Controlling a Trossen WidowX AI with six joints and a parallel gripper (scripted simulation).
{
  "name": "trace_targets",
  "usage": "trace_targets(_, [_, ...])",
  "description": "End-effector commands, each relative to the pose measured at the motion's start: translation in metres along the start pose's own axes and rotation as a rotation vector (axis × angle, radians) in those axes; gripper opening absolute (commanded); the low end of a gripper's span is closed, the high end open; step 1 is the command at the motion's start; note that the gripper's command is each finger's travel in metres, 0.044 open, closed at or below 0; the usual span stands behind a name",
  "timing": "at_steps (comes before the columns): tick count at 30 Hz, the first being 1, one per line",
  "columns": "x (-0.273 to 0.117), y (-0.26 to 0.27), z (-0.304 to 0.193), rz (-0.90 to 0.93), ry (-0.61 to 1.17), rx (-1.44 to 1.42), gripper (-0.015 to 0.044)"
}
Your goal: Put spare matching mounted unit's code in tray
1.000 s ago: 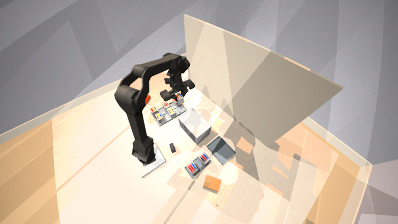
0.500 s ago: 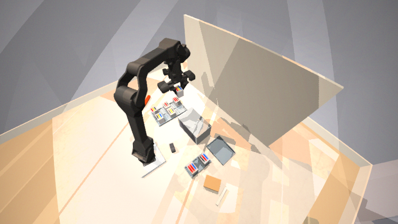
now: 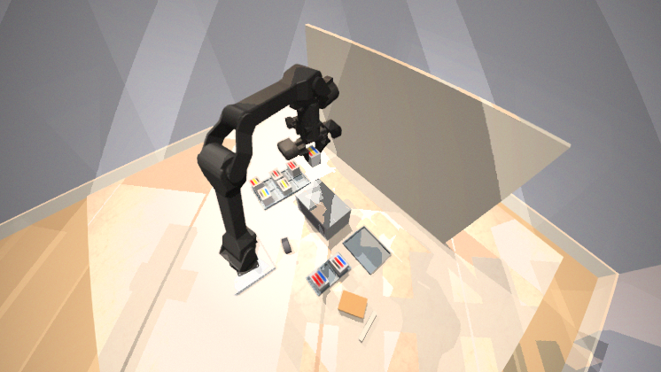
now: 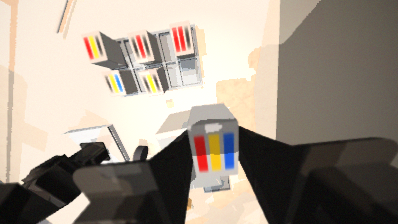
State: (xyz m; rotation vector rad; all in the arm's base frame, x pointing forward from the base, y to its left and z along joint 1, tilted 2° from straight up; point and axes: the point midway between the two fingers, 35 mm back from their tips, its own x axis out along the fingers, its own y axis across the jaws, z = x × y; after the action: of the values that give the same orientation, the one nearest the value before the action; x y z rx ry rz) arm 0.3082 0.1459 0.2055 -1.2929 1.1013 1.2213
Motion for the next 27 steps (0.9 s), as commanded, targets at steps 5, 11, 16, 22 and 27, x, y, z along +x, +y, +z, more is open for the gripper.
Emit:
trace_targets(5, [0.001,-0.018,-0.042,0.003,0.002,-0.002,0.0000])
trace_targets(11, [0.001,-0.028,-0.076,0.002,0.005,-0.002,0.0000])
trace_targets(16, [0.000,-0.033,-0.105,0.002,0.008,-0.002,0.0000])
trace_targets(22, [0.000,-0.036,-0.141,0.002,0.012,-0.002,0.0000])
trace_targets(27, [-0.001,-0.036,-0.172,0.000,0.015,0.002,0.0000])
